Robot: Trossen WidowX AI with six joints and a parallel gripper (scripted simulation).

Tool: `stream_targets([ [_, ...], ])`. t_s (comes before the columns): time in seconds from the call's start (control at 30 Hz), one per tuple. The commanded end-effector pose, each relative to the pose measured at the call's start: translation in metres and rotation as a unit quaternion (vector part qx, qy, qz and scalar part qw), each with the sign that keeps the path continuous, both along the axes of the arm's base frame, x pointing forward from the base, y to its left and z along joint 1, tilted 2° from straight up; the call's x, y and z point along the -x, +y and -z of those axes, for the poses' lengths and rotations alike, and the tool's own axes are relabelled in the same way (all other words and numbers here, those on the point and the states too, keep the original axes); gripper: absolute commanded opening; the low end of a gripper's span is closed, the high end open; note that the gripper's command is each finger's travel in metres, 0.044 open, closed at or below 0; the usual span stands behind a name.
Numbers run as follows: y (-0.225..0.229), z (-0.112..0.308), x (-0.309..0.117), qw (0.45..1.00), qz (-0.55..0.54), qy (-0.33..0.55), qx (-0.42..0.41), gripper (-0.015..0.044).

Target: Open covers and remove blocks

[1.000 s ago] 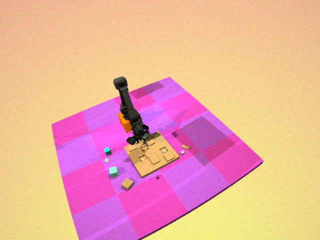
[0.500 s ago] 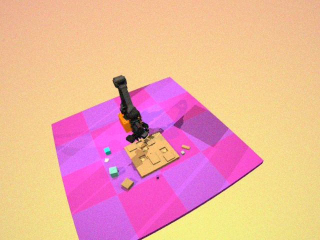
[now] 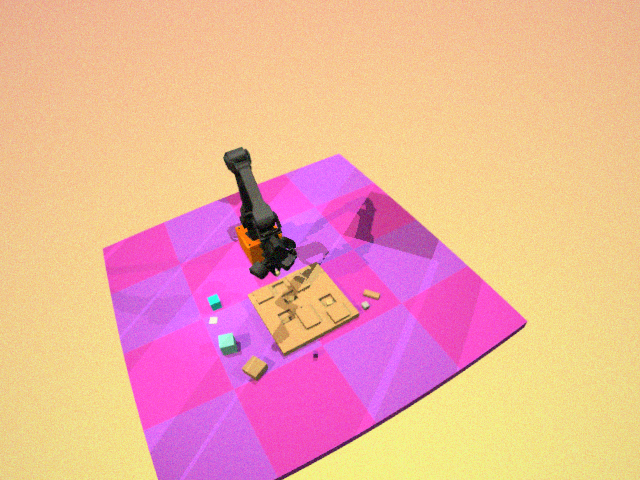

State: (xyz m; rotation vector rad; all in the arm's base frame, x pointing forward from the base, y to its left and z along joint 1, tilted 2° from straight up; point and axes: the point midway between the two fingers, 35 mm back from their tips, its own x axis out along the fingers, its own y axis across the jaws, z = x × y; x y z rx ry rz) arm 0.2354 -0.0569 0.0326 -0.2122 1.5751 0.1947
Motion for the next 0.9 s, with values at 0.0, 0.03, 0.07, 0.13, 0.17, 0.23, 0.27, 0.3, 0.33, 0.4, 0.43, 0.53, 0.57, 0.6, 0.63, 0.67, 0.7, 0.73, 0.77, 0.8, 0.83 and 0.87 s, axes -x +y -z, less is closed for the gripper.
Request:
stream_targets([
  [0.0, 0.000, -0.007, -0.002, 1.000, 0.002, -0.004, 0.001, 0.0080],
  [0.03, 0.001, -0.008, -0.003, 1.000, 0.002, -0.004, 0.001, 0.0080],
  [0.07, 0.003, -0.008, -0.005, 1.000, 0.002, -0.004, 0.001, 0.0080],
  [0.13, 0.007, -0.009, -0.009, 1.000, 0.002, -0.004, 0.000, 0.0080],
  [0.17, 0.009, -0.009, -0.011, 1.000, 0.002, -0.004, 0.000, 0.0080],
  [0.23, 0.014, -0.010, -0.016, 1.000, 0.002, -0.005, 0.000, 0.0080],
  [0.27, 0.016, -0.010, -0.018, 1.000, 0.002, -0.005, 0.000, 0.0080],
  [0.3, 0.018, -0.010, -0.020, 1.000, 0.002, -0.005, 0.000, 0.0080],
  [0.33, 0.021, -0.011, -0.022, 1.000, 0.002, -0.005, 0.000, 0.0080],
  [0.4, 0.025, -0.011, -0.026, 1.000, 0.002, -0.005, -0.001, 0.0080],
  [0.43, 0.028, -0.011, -0.028, 1.000, 0.002, -0.006, -0.001, 0.0080],
  [0.53, 0.036, -0.012, -0.034, 1.000, 0.002, -0.006, -0.001, 0.0080],
  [0.57, 0.038, -0.012, -0.036, 1.000, 0.002, -0.006, -0.001, 0.0080],
  [0.6, 0.041, -0.013, -0.038, 1.000, 0.002, -0.006, -0.001, 0.0080],
  [0.63, 0.044, -0.013, -0.040, 1.000, 0.002, -0.006, -0.001, 0.0080],
  [0.67, 0.046, -0.013, -0.042, 1.000, 0.002, -0.006, -0.002, 0.0080],
  [0.7, 0.049, -0.013, -0.044, 1.000, 0.002, -0.006, -0.002, 0.0080],
  [0.73, 0.052, -0.013, -0.046, 1.000, 0.002, -0.006, -0.002, 0.0080],
  [0.77, 0.055, -0.014, -0.048, 1.000, 0.002, -0.007, -0.002, 0.0080],
  [0.8, 0.058, -0.014, -0.049, 1.000, 0.002, -0.007, -0.002, 0.0080],
  [0.83, 0.060, -0.014, -0.051, 1.000, 0.002, -0.007, -0.002, 0.0080],
  [0.87, 0.063, -0.014, -0.053, 1.000, 0.002, -0.007, -0.002, 0.0080],
])
